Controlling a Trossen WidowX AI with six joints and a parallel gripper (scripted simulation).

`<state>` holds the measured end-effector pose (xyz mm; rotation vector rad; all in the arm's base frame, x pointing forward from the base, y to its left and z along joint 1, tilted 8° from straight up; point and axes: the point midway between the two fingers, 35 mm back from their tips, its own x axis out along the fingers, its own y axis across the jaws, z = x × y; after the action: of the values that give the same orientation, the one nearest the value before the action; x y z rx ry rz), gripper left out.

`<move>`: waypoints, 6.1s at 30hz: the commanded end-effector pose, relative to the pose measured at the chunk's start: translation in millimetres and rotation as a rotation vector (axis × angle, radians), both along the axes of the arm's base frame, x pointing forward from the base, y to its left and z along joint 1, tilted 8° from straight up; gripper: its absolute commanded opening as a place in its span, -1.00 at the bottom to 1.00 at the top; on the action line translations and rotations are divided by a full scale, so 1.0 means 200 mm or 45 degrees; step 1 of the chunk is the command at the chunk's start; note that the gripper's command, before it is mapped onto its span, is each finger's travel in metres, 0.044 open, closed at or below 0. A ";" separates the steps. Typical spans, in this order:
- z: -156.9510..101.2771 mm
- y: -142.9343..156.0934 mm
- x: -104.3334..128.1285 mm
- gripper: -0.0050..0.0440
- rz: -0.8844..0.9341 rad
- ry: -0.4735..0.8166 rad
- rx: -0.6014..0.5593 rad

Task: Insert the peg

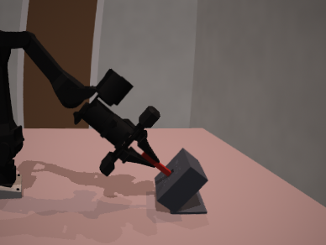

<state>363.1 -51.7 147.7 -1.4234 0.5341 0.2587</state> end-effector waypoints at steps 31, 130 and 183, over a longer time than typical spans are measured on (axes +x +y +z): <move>0.05 -0.01 0.03 -0.80 0.001 -0.033 -0.008; 0.02 -0.01 0.08 -0.80 0.001 -0.034 -0.008; 0.01 -0.02 0.11 -0.80 0.001 -0.034 -0.009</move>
<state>381.4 -55.0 140.1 -1.4242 0.5341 0.2554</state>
